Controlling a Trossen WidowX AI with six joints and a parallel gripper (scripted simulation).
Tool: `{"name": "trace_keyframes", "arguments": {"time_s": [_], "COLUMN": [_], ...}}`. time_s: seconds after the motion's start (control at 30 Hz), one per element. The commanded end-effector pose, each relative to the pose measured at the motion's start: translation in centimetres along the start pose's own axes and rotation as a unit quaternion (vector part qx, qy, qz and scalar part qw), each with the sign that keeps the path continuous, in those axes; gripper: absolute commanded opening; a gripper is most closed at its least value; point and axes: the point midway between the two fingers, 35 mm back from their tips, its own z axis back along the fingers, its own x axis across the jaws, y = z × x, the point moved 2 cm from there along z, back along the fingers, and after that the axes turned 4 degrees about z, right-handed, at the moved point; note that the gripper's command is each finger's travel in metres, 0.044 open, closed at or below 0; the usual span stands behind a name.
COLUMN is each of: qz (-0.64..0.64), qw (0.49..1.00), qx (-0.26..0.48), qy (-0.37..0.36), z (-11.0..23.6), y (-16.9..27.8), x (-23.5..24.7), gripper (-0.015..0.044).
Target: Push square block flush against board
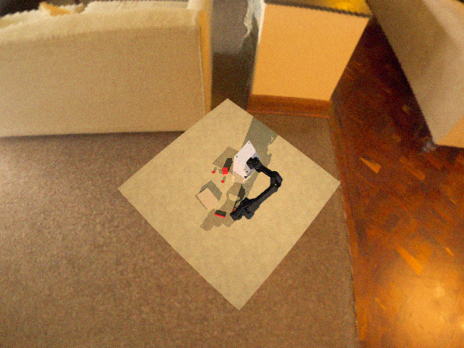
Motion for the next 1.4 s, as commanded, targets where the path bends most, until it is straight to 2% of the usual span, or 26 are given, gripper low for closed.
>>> {"name": "trace_keyframes", "arguments": {"time_s": [0.0, 1.37], "qz": [-0.005, -0.006], "qw": [1.000, 1.000], "qx": [-0.004, -0.002], "qy": [0.002, 0.002], "z": [-0.3, -0.3], "y": [0.3, 4.0], "x": [-0.1, 0.0], "gripper": [0.0000, 0.0000]}}
